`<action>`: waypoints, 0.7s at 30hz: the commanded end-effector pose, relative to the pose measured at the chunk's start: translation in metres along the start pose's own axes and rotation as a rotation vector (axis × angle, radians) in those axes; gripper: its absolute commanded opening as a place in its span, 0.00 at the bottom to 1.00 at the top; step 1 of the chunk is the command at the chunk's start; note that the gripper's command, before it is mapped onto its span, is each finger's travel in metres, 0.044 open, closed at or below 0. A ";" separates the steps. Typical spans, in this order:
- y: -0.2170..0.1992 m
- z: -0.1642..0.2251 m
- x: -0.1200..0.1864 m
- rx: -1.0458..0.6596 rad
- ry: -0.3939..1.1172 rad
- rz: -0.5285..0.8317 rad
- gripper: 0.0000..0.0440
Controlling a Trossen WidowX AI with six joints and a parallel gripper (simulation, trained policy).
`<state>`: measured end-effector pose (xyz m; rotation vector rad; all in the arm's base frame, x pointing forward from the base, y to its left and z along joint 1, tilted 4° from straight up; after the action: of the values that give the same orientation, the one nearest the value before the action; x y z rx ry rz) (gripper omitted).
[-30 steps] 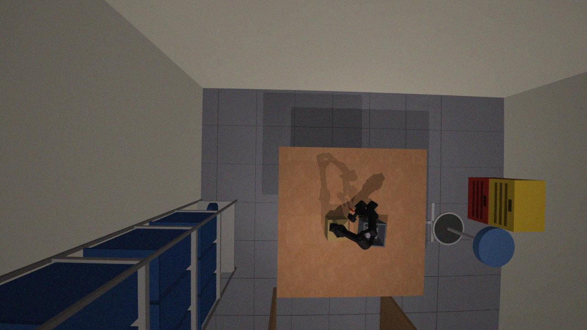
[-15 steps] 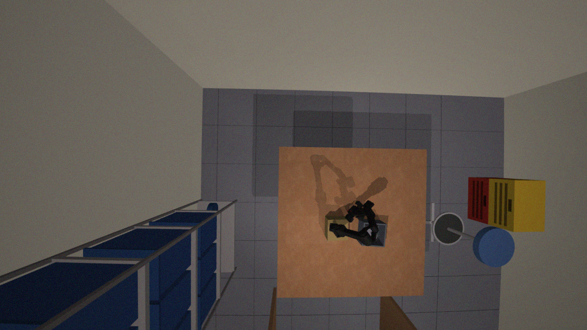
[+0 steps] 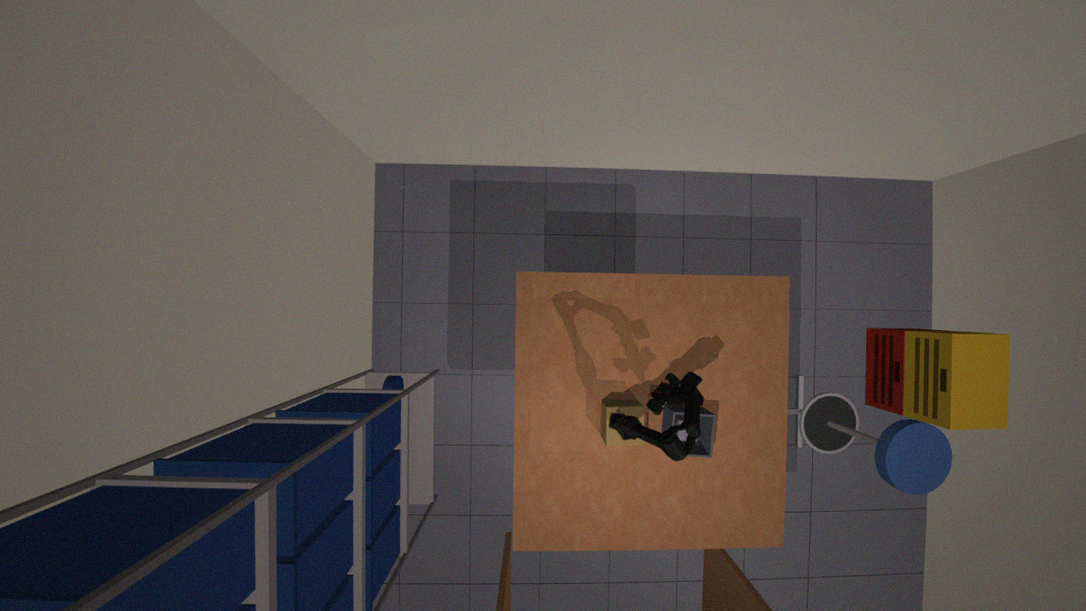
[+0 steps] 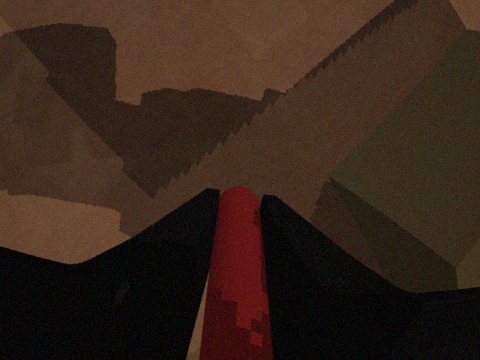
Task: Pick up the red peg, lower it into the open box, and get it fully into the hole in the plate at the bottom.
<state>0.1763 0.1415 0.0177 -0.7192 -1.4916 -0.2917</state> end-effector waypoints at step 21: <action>-0.006 -0.075 0.080 -0.187 -0.112 -0.061 0.00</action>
<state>0.2307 0.1193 0.0964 -0.8242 -1.5975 -0.4206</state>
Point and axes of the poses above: the point midway between the two fingers, 35 mm back from their tips, its own x axis back along the fingers, its own y axis across the jaws, z = x × y, the point moved 2 cm from there along x, back along the fingers, and after that the axes turned 1 degree about x, right-handed, at the moved point
